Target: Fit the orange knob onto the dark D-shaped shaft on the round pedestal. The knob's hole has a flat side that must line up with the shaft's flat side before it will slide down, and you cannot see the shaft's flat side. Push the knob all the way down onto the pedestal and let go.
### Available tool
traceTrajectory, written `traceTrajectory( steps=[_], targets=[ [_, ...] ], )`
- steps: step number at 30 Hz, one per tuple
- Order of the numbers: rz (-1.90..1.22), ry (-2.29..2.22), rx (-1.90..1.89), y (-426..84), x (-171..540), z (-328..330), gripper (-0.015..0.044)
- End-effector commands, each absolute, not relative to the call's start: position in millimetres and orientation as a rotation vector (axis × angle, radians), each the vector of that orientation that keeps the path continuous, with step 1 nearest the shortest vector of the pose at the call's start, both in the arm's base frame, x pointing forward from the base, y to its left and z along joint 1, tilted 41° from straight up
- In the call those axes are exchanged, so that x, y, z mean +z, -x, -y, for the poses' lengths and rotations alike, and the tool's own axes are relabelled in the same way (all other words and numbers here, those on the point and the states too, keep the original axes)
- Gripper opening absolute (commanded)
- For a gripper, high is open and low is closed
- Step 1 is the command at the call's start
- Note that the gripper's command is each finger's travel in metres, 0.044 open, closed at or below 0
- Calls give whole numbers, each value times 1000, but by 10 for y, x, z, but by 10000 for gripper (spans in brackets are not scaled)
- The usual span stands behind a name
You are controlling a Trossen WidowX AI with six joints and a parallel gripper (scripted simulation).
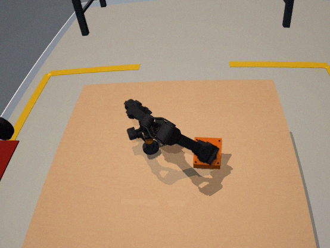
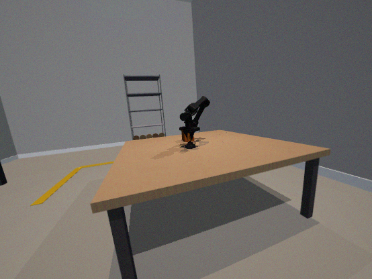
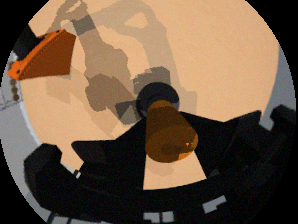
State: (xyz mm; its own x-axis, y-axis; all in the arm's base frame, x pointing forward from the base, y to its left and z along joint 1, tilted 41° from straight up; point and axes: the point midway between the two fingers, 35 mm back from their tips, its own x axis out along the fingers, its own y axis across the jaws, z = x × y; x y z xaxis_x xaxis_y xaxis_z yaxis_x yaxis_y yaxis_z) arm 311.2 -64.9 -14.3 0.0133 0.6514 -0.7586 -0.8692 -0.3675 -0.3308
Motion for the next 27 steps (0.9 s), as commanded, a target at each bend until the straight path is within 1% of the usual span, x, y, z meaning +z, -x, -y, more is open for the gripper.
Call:
traceTrajectory(
  steps=[1,10,17,27],
  targets=[
    [-281,1074,1640,-3107,-150,645,0],
    [-274,1081,1642,-3107,-105,680,0],
    [-111,1231,1696,-3132,-126,671,0],
    [-111,1231,1696,-3107,-131,660,0]
  ],
)
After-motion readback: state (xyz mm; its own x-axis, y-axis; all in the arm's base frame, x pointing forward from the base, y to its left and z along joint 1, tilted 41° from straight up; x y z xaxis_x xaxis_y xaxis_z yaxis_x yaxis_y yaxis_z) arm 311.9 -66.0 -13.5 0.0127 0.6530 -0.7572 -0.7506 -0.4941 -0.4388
